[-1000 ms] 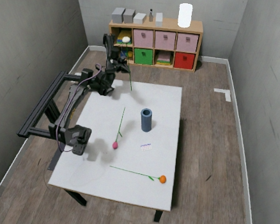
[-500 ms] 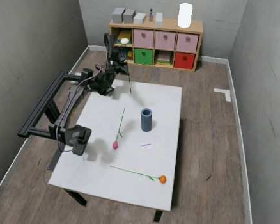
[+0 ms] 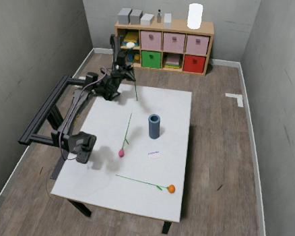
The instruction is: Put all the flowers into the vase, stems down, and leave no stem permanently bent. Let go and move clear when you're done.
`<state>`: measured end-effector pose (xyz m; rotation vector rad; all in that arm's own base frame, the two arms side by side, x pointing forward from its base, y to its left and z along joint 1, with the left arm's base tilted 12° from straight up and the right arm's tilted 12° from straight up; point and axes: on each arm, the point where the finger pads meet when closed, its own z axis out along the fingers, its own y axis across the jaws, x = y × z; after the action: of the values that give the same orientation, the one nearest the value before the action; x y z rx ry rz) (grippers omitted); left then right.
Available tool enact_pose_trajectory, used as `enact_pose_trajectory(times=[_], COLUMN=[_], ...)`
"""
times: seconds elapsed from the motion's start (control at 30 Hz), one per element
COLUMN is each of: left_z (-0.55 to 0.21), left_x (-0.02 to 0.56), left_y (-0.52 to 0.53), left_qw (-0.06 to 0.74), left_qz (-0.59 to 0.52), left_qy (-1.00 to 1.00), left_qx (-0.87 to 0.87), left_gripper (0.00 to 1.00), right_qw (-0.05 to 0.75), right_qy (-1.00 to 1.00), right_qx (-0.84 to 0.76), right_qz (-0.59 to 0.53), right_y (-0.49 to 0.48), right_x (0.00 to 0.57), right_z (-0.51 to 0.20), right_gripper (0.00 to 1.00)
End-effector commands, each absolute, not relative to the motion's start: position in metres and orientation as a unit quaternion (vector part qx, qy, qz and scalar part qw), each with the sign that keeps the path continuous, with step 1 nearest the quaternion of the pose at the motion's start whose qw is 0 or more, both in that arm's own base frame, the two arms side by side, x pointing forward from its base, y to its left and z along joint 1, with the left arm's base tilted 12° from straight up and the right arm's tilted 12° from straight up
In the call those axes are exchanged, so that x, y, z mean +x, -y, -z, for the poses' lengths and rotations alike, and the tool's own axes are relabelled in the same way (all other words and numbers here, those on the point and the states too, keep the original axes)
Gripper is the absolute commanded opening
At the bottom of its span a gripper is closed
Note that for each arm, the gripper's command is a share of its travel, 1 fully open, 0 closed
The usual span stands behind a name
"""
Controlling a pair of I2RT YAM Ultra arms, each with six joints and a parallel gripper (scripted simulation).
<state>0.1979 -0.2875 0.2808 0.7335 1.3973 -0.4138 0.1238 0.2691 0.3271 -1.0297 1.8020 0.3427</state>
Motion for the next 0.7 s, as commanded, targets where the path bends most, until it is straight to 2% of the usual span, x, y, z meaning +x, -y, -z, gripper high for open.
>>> enact_pose_trajectory(times=[0.0, 0.67], left_z=[-0.302, -0.299], left_x=[0.191, 0.19], left_y=[0.303, 0.341], left_qw=[0.694, 0.681], left_qz=[0.219, 0.241], left_qy=[-0.604, -0.596], left_qx=[0.324, 0.349], left_gripper=[0.0, 0.0], right_qw=[0.506, 0.506], right_qy=[-0.74, -0.74], right_qx=[-0.416, -0.416], right_qz=[-0.154, -0.154], right_y=[-0.268, -0.268], right_x=[0.122, 0.122], right_z=[-0.336, -0.336], right_gripper=[0.7, 0.7])
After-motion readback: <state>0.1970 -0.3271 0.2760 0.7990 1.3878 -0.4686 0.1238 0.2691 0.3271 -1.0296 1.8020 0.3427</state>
